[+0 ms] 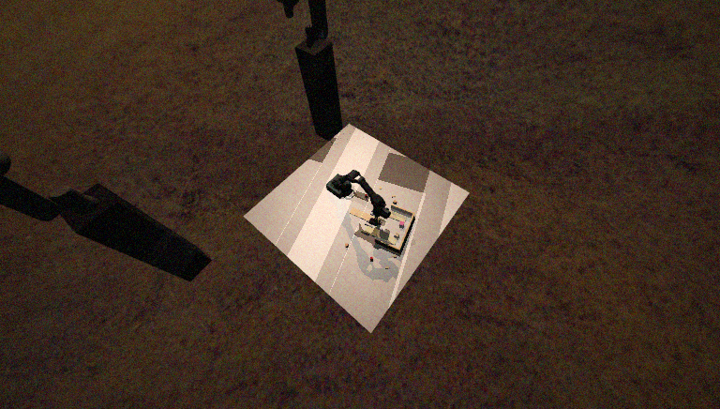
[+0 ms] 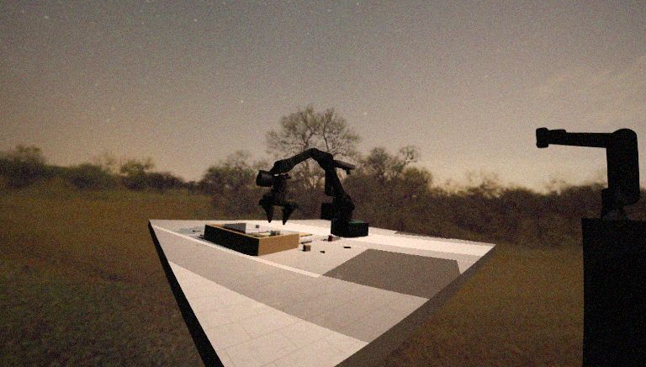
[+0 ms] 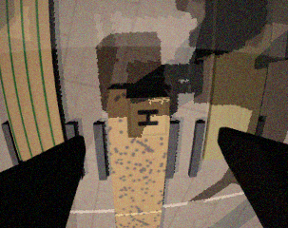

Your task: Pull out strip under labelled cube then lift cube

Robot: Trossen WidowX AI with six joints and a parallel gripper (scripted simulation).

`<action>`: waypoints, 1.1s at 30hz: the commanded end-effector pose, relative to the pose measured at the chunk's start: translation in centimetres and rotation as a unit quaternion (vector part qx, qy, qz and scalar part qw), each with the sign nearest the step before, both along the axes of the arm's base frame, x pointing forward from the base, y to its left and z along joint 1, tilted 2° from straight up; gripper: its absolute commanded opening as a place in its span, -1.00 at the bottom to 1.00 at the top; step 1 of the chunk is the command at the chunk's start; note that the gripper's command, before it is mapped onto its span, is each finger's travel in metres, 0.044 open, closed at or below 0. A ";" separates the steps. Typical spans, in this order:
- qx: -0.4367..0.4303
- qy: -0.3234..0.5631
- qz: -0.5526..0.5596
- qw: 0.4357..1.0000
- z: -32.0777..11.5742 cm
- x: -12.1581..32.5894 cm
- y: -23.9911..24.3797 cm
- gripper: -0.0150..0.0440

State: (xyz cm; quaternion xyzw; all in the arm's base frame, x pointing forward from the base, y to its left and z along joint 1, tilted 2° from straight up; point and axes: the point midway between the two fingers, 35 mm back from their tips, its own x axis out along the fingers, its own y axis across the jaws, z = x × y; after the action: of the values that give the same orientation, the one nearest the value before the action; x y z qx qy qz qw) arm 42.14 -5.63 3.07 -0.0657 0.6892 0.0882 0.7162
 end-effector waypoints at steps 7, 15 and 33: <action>0.000 0.001 -0.003 1.000 -1.3 0.3 0.1 0.36; 0.000 0.001 -0.003 1.000 -2.6 0.4 0.1 0.36; 0.000 0.001 -0.003 1.000 -5.3 0.4 0.3 0.36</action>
State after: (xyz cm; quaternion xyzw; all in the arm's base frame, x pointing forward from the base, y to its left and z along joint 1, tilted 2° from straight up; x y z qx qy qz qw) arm 42.52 -5.38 -1.95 -0.0653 0.6899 0.0885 0.7155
